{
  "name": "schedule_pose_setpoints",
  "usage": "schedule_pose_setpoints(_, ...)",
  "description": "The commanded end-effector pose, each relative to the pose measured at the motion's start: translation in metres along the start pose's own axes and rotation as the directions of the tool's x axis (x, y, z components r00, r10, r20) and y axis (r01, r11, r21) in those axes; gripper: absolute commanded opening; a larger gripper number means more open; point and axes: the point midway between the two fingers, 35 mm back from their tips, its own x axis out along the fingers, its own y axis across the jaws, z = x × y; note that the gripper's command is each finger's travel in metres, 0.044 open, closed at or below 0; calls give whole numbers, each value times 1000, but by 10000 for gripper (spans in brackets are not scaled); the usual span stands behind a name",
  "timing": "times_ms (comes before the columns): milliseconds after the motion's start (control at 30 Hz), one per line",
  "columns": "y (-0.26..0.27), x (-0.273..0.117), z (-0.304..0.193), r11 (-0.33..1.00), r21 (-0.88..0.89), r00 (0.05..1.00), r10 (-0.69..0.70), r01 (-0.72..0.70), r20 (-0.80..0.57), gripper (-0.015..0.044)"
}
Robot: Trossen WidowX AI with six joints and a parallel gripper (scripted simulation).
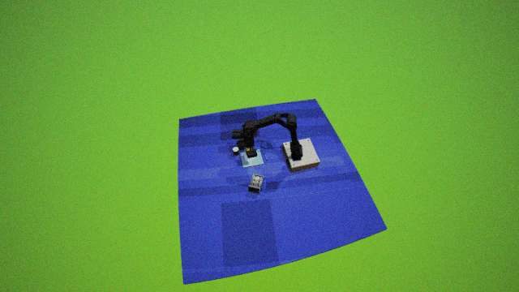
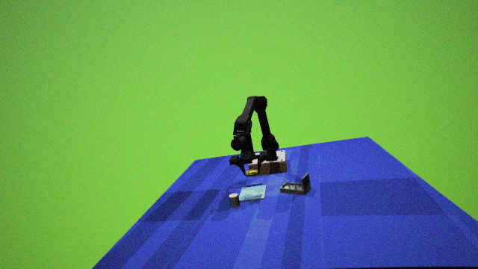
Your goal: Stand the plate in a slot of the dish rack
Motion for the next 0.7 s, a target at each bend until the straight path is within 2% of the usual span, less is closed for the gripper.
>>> schedule_pose_setpoints(0, 0, -22, 1, 1000, 3, 1000, -2, 2, 6, 0)
schedule_pose_setpoints(367, 0, -68, 1, 1000, -3, 1000, 0, 0, 3, 0)
schedule_pose_setpoints(500, 0, -73, 1, 1000, -5, 1000, 0, 0, 2, 0)
schedule_pose_setpoints(667, 31, -75, -9, 993, 117, 1000, 3, -3, 2, 0)
